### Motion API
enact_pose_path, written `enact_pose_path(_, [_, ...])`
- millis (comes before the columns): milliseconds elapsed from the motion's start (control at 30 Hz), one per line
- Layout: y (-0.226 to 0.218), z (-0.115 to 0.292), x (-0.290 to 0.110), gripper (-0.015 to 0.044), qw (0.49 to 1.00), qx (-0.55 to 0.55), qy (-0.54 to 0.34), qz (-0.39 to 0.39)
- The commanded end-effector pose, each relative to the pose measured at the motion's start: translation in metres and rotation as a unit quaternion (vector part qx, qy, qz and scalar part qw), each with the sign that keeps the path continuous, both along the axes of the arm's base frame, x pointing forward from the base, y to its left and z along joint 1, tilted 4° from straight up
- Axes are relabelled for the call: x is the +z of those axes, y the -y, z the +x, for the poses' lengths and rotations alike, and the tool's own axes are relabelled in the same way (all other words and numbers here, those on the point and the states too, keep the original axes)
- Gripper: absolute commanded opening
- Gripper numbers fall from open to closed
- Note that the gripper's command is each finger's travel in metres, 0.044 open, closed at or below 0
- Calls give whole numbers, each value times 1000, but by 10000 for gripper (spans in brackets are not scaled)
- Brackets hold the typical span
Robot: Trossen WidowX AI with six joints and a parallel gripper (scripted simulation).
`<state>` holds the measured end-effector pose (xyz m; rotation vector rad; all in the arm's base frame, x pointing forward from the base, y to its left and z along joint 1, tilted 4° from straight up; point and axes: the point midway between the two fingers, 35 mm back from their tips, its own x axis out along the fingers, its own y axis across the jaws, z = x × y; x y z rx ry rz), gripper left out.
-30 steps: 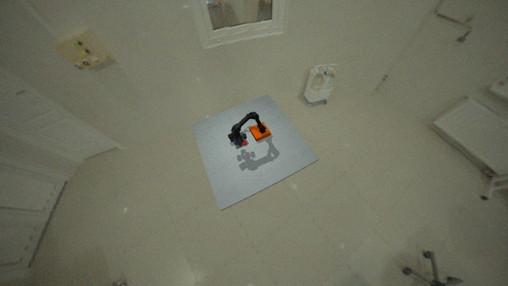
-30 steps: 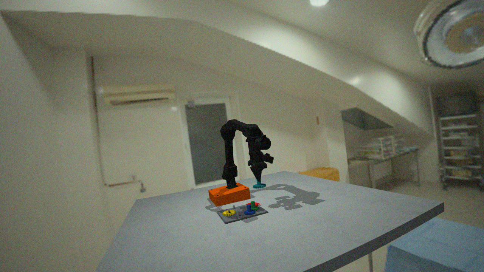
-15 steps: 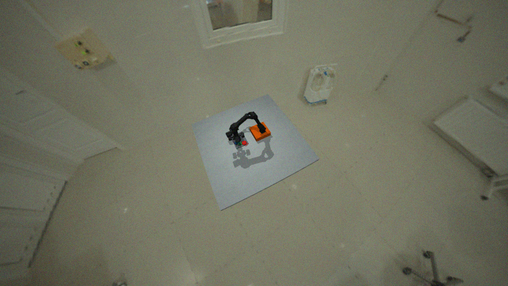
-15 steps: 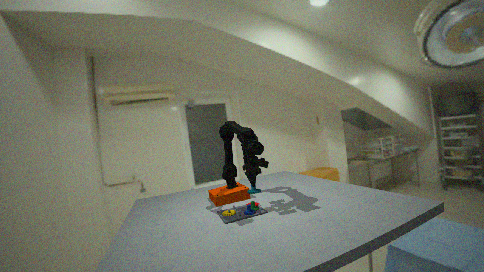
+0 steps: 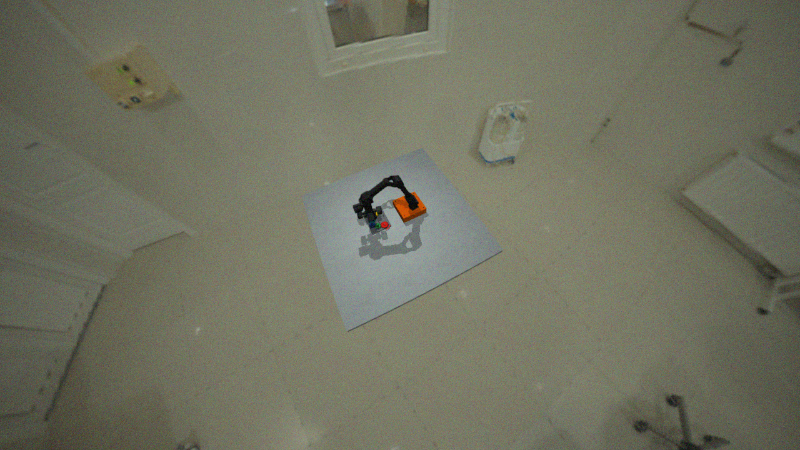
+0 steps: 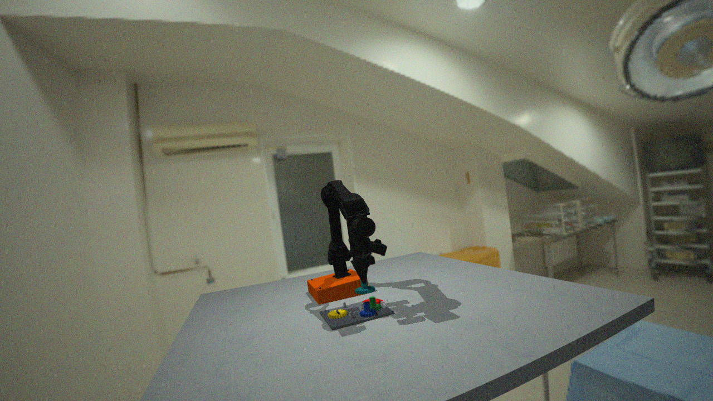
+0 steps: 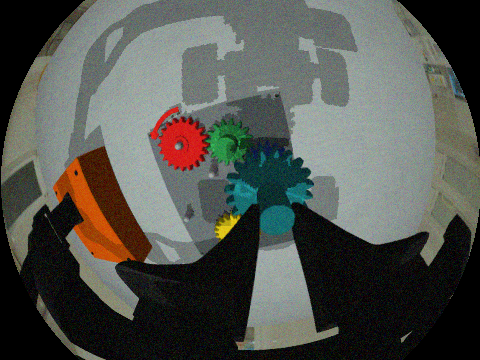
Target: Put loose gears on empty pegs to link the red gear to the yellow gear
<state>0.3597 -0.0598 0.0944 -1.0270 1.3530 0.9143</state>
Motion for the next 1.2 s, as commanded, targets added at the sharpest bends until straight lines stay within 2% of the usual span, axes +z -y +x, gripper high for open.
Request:
enact_pose_path(0, [11,-1,-6,0,1000,1,-5,-2])
enact_pose_path(600, [58,-5,-22,0,1000,1,-5,-5])
enact_pose_path(1167, [59,-5,-19,0,1000,1,-5,-5])
